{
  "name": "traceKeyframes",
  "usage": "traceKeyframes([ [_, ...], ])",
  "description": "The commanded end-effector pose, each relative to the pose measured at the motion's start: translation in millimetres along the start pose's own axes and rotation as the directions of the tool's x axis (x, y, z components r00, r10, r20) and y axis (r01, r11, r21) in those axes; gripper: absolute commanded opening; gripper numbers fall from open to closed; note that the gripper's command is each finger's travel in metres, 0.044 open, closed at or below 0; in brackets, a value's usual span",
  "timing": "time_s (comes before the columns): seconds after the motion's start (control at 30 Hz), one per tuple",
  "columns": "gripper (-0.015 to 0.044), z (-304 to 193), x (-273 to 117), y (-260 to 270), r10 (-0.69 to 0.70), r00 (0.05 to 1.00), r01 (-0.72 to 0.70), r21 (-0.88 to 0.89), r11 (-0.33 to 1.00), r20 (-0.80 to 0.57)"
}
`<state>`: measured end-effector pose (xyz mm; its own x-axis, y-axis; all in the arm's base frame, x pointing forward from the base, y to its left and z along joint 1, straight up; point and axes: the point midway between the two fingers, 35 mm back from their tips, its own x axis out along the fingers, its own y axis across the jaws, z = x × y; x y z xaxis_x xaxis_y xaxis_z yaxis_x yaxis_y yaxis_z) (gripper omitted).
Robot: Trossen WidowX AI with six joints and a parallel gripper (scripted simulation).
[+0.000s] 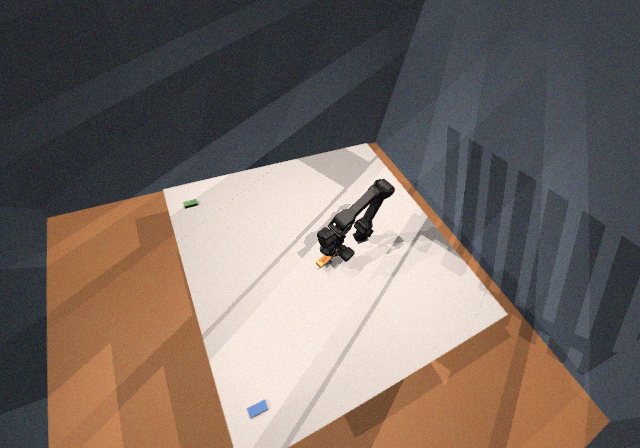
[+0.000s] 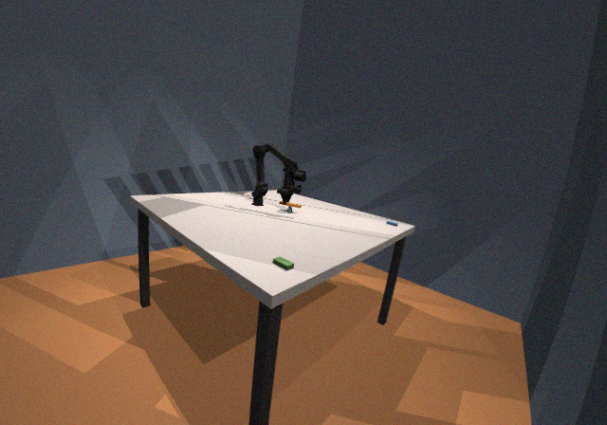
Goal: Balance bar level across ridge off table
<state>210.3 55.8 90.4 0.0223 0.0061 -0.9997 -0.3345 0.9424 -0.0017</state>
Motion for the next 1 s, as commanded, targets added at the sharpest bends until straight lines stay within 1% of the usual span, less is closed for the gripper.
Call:
traceKeyframes([
  [0.0,0.0185,0,0,0,0.0,1.0,0.0,0.0,1.0,0.0],
  [0.3,0.0421,0,0,0,0.0,1.0,0.0,0.0,1.0,0.0],
  [0.33,0.044,0,0,0,0.0,1.0,0.0,0.0,1.0,0.0],
  [0.43,0.044,0,-2,0,0.0,1.0,0.0,0.0,1.0,0.0],
  [0.47,0.044,2,-8,0,0.0,1.0,0.0,0.0,1.0,0.0],
  [0.67,0.044,3,-82,0,0.0,1.0,0.0,0.0,1.0,0.0],
  [0.73,0.044,0,-98,0,0.0,1.0,0.0,0.0,1.0,0.0],
  [0.97,0.044,0,-100,0,0.0,1.0,0.0,0.0,1.0,0.0],
])
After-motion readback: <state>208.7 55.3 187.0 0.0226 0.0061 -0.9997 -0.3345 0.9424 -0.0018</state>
